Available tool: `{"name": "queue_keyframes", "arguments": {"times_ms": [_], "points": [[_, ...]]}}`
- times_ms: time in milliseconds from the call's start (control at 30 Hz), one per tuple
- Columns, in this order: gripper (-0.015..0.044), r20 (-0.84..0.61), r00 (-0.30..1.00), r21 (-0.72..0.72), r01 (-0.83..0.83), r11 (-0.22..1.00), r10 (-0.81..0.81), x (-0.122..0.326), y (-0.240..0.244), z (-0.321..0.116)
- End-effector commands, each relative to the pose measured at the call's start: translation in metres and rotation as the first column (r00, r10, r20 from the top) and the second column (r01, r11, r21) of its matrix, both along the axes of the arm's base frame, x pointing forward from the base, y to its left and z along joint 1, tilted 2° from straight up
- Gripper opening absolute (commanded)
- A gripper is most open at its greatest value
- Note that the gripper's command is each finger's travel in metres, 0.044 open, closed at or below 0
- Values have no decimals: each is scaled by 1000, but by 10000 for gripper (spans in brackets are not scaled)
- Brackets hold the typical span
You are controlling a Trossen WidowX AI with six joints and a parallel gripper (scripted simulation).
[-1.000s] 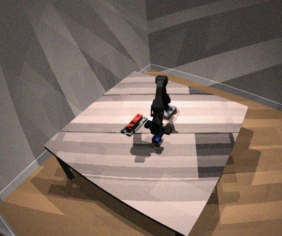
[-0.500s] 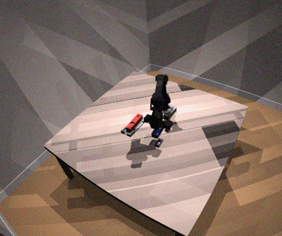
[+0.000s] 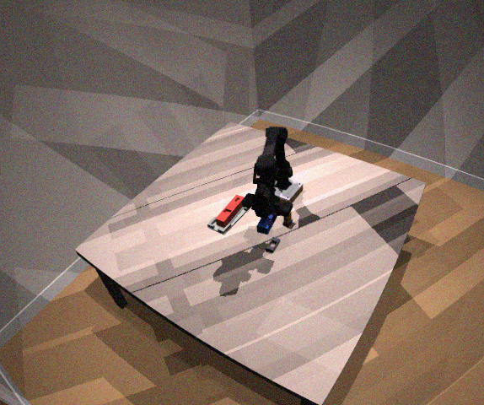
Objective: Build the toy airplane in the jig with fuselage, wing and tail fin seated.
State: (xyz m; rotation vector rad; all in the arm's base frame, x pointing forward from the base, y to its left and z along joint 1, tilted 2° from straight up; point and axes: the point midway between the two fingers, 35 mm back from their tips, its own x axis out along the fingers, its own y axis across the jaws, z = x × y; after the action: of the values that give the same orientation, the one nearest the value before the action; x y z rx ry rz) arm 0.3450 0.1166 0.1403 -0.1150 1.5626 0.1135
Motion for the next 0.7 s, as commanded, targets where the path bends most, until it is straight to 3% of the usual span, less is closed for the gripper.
{"name": "queue_keyframes", "arguments": {"times_ms": [0, 667], "points": [[0, 3, 998, -7, -66, 998, 66, 2, -16, -2], [0, -3, 913, -13, -408, 913, 408, 4, -81, -11]]}}
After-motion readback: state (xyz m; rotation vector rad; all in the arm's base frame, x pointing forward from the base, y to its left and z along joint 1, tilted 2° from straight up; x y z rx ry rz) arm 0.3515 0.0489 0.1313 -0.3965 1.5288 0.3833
